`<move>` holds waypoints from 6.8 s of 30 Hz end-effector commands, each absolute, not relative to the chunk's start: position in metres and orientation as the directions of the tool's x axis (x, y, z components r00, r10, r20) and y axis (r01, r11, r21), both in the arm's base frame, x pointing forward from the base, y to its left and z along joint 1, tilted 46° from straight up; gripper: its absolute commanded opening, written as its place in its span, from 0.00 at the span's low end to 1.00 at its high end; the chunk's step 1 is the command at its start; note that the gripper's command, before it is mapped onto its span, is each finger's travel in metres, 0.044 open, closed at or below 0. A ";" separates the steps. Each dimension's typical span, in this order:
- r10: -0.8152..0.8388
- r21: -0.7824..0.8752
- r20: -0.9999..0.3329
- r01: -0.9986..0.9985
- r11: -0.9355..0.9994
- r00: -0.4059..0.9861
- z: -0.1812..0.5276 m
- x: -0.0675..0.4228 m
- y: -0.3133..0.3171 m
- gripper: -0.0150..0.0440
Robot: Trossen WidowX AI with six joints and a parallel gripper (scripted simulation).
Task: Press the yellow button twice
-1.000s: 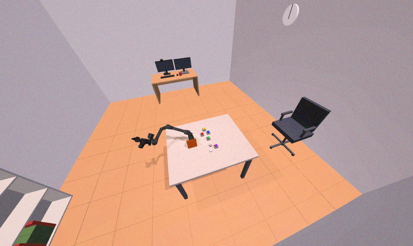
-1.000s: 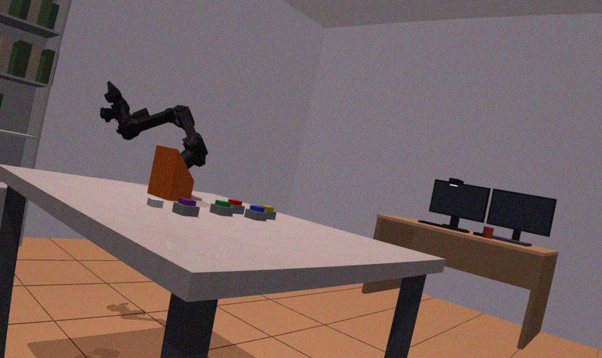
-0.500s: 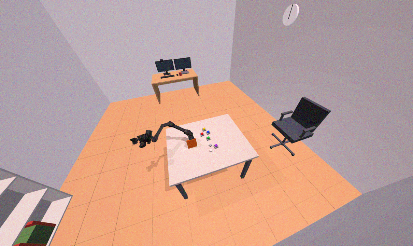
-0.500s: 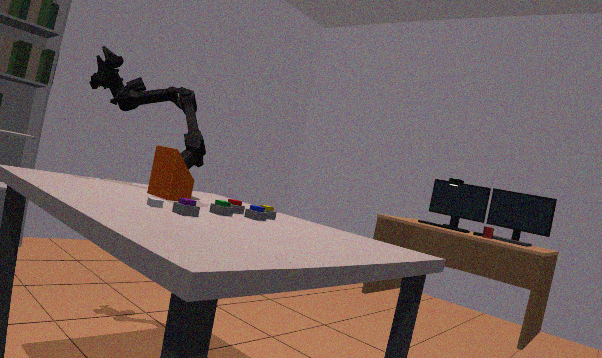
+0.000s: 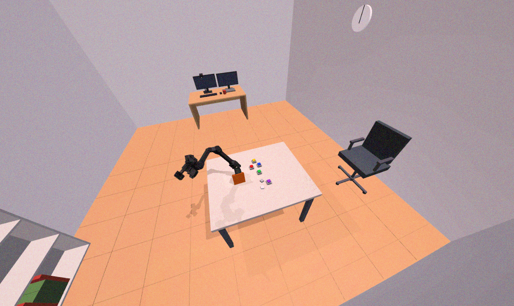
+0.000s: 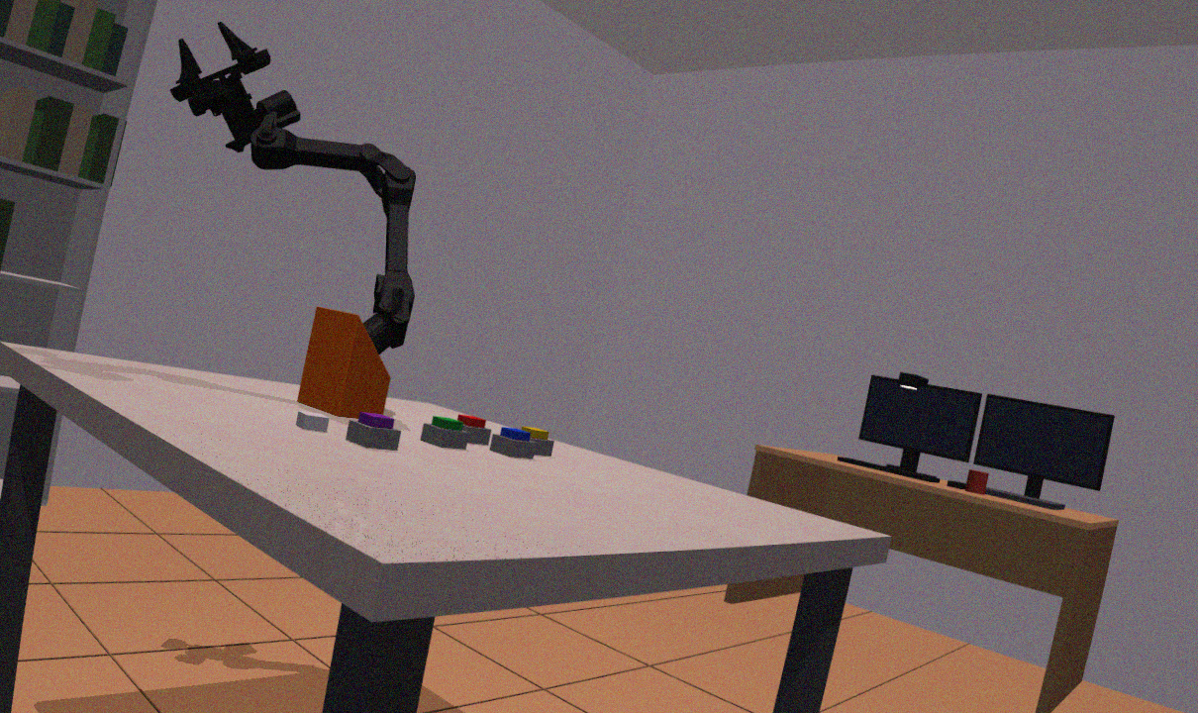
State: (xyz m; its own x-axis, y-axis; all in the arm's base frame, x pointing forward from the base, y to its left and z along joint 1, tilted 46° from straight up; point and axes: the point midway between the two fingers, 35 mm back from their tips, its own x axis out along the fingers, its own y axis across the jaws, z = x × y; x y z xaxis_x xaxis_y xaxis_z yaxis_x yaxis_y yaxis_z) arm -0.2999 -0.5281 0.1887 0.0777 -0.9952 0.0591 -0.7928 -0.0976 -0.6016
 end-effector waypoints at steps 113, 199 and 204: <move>0.714 0.719 -0.695 -0.088 0.689 -0.089 0.141 0.213 0.178 0.29; 0.715 0.720 -0.693 -0.088 0.688 -0.089 0.118 0.210 0.202 0.29; 0.718 0.724 -0.690 -0.093 0.684 -0.089 0.121 0.211 0.200 0.29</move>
